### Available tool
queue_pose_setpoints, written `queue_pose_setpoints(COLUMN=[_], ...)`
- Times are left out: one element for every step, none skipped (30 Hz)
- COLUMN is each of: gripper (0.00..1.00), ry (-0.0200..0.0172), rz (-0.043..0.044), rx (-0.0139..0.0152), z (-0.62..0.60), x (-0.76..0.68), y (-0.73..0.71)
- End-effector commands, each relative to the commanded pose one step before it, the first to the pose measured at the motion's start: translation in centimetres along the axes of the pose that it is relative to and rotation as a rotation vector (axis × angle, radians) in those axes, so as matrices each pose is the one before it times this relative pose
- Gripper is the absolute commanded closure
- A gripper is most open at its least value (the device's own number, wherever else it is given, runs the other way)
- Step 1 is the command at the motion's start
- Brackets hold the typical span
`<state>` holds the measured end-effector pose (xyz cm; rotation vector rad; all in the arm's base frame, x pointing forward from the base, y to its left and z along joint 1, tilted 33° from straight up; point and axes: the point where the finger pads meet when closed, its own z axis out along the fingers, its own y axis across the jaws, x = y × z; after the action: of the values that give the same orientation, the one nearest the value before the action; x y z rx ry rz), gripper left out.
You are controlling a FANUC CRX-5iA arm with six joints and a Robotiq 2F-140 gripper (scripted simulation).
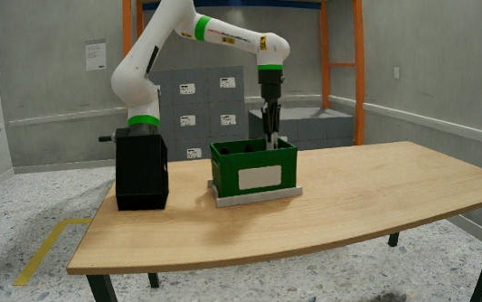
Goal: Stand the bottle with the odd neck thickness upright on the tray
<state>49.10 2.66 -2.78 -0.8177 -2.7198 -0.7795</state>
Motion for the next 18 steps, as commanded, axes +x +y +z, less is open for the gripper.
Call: queue_pose_setpoints(gripper=[0.90,0.56,0.56,0.56,0.56,0.56,0.56,0.56,0.56,0.56,0.56,0.56,0.56,0.56,0.56,0.56,0.56,0.56], ry=[-0.00136,0.00000,0.00000,0.00000,0.00000,0.00000,0.00000,0.00000,0.00000,0.00000,0.00000,0.00000,0.00000,0.00000,0.00000,0.00000,0.00000,0.00000], rz=[-0.00025,0.00000,0.00000,0.00000,0.00000,0.00000,0.00000,0.00000,0.00000,0.00000,0.00000,0.00000,0.00000,0.00000,0.00000,0.00000,0.00000,0.00000], rx=[-0.00017,0.00000,0.00000,0.00000,0.00000,0.00000,0.00000,0.00000,0.00000,0.00000,0.00000,0.00000,0.00000,0.00000,0.00000,0.00000,0.00000,0.00000], z=[-0.071,0.000,0.000,0.000,0.000,0.000,0.000,0.000,0.000,0.000,0.000,0.000,0.000,0.000,0.000,0.000,0.000,0.000], x=[-0.046,0.000,0.000,0.000,0.000,0.000,0.000,0.000,0.000,0.000,0.000,0.000,0.000,0.000,0.000,0.000,0.000,0.000], y=[0.006,0.000,0.000,0.000,0.000,0.000,0.000,0.000,0.000,0.000,0.000,0.000,0.000,0.000,0.000,0.000,0.000,0.000])
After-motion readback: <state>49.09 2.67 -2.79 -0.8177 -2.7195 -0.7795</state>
